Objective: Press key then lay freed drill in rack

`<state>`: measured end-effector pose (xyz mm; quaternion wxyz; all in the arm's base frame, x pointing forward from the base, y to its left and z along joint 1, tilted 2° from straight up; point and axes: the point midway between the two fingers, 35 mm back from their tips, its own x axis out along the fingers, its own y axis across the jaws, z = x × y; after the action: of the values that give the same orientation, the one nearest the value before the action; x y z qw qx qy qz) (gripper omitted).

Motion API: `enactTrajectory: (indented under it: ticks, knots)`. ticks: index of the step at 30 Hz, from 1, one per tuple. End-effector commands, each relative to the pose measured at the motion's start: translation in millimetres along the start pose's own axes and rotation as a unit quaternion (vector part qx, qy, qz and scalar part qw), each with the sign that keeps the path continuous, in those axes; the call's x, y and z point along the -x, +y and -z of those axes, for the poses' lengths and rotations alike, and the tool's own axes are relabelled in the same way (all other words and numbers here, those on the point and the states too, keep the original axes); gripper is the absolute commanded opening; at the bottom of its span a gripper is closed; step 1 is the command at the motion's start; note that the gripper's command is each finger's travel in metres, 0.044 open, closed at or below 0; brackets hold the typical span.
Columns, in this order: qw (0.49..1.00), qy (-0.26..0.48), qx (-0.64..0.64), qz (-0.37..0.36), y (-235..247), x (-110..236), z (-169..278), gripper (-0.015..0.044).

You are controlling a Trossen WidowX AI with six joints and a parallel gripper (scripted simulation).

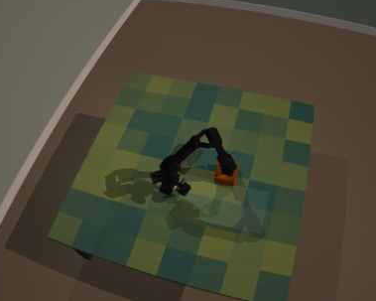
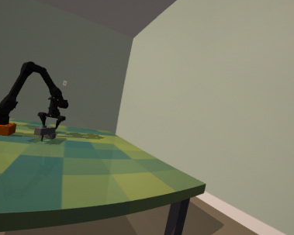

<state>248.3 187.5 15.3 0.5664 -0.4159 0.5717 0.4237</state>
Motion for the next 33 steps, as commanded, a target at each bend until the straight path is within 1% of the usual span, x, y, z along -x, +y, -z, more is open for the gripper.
enactTrajectory:
  ticks: [1,10,13,14,16,23,26,33]
  knots:
    - [1.000,-0.001,-0.003,0.004,-1,18,-1,0.0440]
    - [1.000,-0.001,-0.003,0.004,-3,51,-3,0.0440]
    - [1.000,-0.001,-0.003,0.004,-4,54,-4,0.0440]
    - [1.000,-0.004,-0.001,0.003,-3,46,-4,0.0440]
    - [0.999,-0.032,0.001,0.020,-15,56,-10,0.0440]
    - [0.978,-0.165,0.013,0.128,-77,121,-33,0.0440]
    - [0.965,-0.203,-0.005,0.164,-91,151,-34,0.0440]
    - [0.929,-0.272,-0.001,0.252,-124,213,-31,0.0440]
